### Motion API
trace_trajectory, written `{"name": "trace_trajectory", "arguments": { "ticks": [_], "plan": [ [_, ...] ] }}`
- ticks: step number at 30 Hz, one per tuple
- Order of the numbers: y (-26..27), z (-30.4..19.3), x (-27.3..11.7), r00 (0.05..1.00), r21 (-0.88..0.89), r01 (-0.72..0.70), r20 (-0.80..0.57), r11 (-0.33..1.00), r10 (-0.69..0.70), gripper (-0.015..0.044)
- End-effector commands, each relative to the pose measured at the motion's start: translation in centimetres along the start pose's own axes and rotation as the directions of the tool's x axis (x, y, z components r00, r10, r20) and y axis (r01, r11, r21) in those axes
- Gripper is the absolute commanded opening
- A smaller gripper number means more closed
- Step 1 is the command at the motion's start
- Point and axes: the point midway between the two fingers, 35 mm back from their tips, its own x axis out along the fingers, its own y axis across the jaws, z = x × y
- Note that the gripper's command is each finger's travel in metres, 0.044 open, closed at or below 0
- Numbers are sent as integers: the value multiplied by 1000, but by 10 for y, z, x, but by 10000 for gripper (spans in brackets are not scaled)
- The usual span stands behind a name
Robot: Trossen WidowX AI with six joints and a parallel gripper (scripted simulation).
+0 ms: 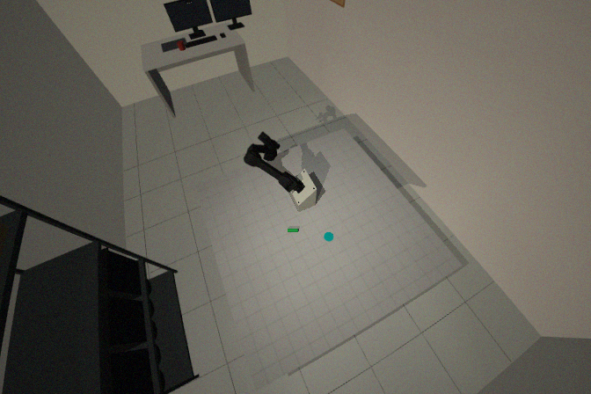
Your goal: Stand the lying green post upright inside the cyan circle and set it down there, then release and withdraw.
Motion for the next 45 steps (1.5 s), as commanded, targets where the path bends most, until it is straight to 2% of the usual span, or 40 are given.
{"name": "trace_trajectory", "arguments": {
  "ticks": [1, 6, 7, 16, 27, 36, 45],
  "plan": [
    [0, -1, -1, 1000, 4, -1, -5, 1000, 1, 374],
    [13, -30, -41, 989, 119, -24, -143, 993, 41, 243],
    [16, -36, -49, 983, 143, -30, -176, 989, 55, 233],
    [47, -80, -137, 875, 366, -26, -442, 930, 198, 233],
    [86, -95, -256, 643, 593, 111, -655, 798, 397, 233],
    [116, -74, -352, 412, 691, 302, -716, 657, 563, 233],
    [142, -25, -439, 188, 685, 525, -672, 505, 716, 233]
  ]
}}
